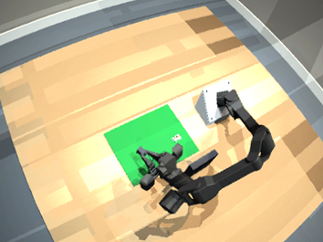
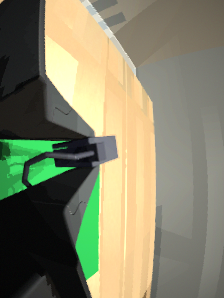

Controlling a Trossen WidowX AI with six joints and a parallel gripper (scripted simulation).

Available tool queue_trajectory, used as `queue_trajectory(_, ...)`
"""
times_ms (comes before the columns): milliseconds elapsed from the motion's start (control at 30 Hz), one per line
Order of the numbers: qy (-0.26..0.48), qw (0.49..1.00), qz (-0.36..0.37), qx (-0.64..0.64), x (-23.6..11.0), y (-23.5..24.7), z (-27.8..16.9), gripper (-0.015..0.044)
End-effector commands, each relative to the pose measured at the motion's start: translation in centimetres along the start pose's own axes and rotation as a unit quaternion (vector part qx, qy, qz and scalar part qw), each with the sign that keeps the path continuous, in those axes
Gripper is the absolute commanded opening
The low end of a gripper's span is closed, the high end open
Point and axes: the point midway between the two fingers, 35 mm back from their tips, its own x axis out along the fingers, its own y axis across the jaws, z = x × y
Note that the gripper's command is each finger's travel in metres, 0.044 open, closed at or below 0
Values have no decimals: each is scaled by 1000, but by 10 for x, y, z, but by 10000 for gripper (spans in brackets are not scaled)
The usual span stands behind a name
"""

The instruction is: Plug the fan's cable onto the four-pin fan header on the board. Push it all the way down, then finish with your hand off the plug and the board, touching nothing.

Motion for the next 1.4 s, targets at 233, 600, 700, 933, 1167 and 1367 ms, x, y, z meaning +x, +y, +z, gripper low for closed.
queue_trajectory(233,0,1000,0,0,-1,0,5,0)
queue_trajectory(600,0,1000,0,1,-1,0,0,0)
queue_trajectory(700,0,1000,0,1,-2,0,-3,0)
queue_trajectory(933,0,1000,0,1,-2,0,-9,0)
queue_trajectory(1167,0,1000,0,1,-3,-1,-16,0)
queue_trajectory(1367,0,1000,0,1,-2,-1,-21,0)
